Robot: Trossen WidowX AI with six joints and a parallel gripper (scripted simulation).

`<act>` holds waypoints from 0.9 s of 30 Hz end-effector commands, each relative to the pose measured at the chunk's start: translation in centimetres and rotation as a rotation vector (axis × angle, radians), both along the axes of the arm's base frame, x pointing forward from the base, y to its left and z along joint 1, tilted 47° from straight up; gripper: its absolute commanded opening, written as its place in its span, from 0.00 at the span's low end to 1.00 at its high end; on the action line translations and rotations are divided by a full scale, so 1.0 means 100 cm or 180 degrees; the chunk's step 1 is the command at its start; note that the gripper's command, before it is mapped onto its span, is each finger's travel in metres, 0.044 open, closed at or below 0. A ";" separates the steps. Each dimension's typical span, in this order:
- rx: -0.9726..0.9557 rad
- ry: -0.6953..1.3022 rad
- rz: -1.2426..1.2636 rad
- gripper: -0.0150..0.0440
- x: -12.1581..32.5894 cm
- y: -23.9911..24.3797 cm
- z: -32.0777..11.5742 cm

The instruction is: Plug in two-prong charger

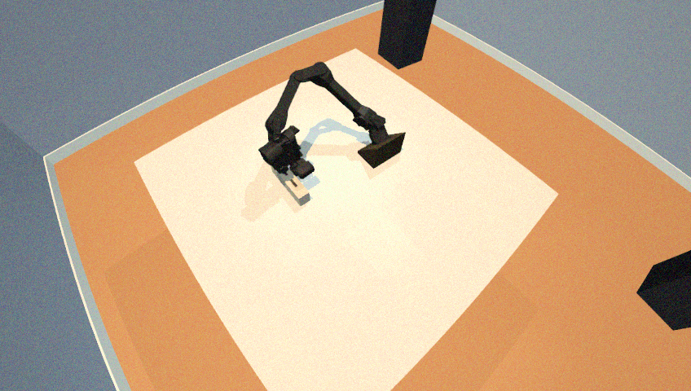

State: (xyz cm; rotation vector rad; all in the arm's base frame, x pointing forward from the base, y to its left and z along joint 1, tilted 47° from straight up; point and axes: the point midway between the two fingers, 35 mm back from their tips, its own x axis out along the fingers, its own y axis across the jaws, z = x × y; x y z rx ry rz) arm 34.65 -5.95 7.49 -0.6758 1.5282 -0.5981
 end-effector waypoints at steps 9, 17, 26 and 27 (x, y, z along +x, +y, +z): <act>-0.0010 -0.0045 0.0010 0.25 0.009 0.000 0.002; -0.0010 -0.0046 0.0010 0.25 0.012 0.000 0.002; -0.0010 -0.0046 0.0010 0.25 0.015 0.000 0.001; -0.0010 -0.0046 0.0010 0.25 0.015 0.000 0.001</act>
